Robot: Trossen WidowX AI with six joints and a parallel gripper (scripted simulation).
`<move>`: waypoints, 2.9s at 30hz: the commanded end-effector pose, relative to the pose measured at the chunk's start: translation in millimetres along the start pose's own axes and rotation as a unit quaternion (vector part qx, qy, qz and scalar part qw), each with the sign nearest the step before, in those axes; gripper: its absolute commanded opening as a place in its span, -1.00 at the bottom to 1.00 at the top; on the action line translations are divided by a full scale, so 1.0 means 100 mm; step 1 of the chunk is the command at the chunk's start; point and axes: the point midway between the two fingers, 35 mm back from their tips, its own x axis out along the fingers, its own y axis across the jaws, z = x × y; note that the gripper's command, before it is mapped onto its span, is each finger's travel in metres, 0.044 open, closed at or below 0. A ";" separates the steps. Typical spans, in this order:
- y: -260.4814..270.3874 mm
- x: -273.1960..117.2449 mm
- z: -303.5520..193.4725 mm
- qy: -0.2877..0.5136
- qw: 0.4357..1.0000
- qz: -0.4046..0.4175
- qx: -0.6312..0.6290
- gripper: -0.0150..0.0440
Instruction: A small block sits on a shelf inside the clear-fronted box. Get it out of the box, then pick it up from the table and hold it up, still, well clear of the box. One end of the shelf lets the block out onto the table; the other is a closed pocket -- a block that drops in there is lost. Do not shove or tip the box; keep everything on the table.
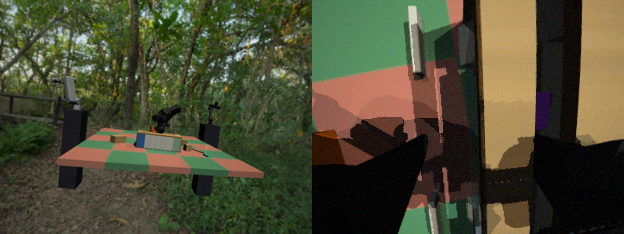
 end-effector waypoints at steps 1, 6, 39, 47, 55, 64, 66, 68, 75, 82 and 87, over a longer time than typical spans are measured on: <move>0.00 0.02 0.08 -0.001 1.000 0.000 0.000 0.86; 0.00 0.04 0.20 -0.001 1.000 0.000 0.000 0.86; 0.00 0.18 0.89 -0.003 1.000 0.000 0.000 0.86; 0.00 0.21 1.01 -0.003 1.000 0.000 0.000 0.86; -0.01 -0.35 1.09 -0.001 1.000 0.002 0.001 0.86; 0.07 -0.39 1.20 0.036 0.987 -0.026 -0.152 0.51; 0.13 -0.39 1.28 0.067 0.959 -0.041 -0.273 0.47; 0.19 -0.39 1.36 0.101 0.914 -0.053 -0.389 0.47; 0.36 -0.42 1.63 0.211 0.685 -0.076 -0.693 0.47; 0.36 -0.40 1.63 0.214 0.678 -0.076 -0.699 0.47; 0.34 0.27 1.50 0.215 0.677 -0.075 -0.700 0.47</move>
